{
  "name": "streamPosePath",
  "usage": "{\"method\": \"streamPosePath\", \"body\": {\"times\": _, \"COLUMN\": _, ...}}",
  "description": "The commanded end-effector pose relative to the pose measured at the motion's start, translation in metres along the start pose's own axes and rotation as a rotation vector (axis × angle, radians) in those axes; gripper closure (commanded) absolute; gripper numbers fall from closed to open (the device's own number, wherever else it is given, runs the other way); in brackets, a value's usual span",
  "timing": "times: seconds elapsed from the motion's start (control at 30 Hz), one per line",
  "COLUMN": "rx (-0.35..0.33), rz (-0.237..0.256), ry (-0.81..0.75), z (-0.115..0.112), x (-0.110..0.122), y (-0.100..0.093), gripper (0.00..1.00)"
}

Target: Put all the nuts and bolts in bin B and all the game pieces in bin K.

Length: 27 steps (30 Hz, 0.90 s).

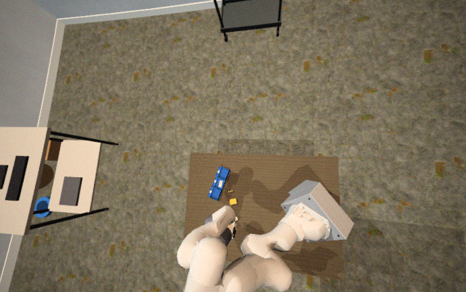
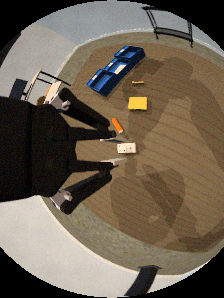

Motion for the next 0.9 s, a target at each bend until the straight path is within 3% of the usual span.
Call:
{"method": "streamPosePath", "body": {"times": 0.0, "rx": -0.009, "rz": 0.018, "ry": -0.001, "z": -0.001, "x": -0.008, "y": 0.016, "gripper": 0.75}}
{"method": "streamPosePath", "body": {"times": 0.13, "rx": -0.009, "rz": 0.018, "ry": -0.001, "z": -0.002, "x": -0.010, "y": 0.031, "gripper": 0.75}}
{"method": "streamPosePath", "body": {"times": 0.87, "rx": -0.009, "rz": 0.018, "ry": -0.001, "z": -0.001, "x": -0.007, "y": 0.031, "gripper": 0.75}}
Point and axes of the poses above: the point where the finger pads meet when closed, its own y axis out along the fingers, its own x axis across the jaws, z = x × y, the point moved 8 cm from there along -y, back along the fingers
